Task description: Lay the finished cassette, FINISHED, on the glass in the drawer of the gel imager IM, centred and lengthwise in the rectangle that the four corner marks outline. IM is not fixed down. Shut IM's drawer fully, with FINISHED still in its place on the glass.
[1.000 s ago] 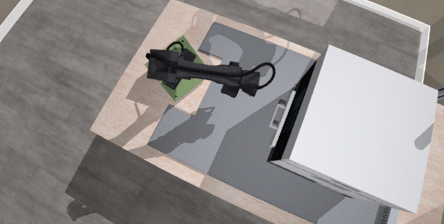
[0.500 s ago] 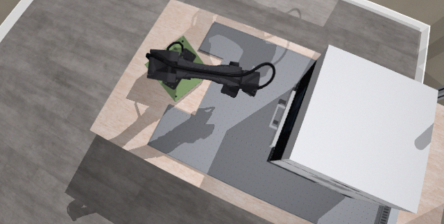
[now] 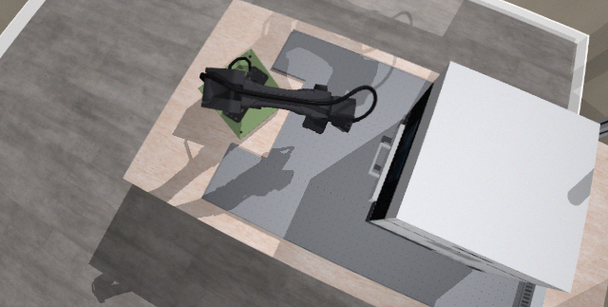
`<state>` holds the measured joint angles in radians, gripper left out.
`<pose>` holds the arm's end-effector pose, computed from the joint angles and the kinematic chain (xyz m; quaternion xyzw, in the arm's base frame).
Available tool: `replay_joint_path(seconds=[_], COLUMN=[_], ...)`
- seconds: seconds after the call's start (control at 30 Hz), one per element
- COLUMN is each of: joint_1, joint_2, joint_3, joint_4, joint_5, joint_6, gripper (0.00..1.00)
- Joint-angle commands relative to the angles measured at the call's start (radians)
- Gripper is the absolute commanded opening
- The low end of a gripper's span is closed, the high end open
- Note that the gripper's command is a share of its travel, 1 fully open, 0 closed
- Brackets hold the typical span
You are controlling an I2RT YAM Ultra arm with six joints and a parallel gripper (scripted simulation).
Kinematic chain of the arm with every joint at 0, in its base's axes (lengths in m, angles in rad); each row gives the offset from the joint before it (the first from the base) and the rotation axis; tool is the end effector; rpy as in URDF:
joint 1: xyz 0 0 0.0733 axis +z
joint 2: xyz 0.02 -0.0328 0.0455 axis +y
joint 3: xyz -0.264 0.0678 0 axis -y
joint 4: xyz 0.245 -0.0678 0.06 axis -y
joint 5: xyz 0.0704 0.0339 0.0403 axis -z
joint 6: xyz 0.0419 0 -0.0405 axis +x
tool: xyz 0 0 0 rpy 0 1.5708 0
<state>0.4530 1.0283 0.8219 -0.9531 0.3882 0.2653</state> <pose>0.1676 0.0652 0.2533 -0.0508 0.9600 -0.1063 0.2539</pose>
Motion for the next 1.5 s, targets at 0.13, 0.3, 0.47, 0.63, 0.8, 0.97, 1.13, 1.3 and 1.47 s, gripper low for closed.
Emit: replay_joint_path(seconds=[0.13,0.3,0.47,0.63,0.8,0.97,1.13,1.3,1.47], joint_1=[0.005,0.005,0.005,0.005,0.005,0.005,0.005,0.005,0.005], joint_2=[-0.002,-0.002,-0.002,-0.002,-0.002,-0.002,-0.002,-0.002,-0.002], joint_3=[0.035,0.035,0.035,0.035,0.035,0.035,0.035,0.035,0.035], joint_4=[-0.004,-0.004,-0.004,-0.004,-0.004,-0.004,-0.004,-0.004,-0.004], joint_5=[-0.004,-0.004,-0.004,-0.004,-0.004,-0.004,-0.004,-0.004,-0.004], joint_6=[0.006,0.006,0.006,0.006,0.006,0.006,0.006,0.006,0.006], gripper=[1.00,1.00,1.00,1.00,1.00,1.00,1.00,1.00,1.00])
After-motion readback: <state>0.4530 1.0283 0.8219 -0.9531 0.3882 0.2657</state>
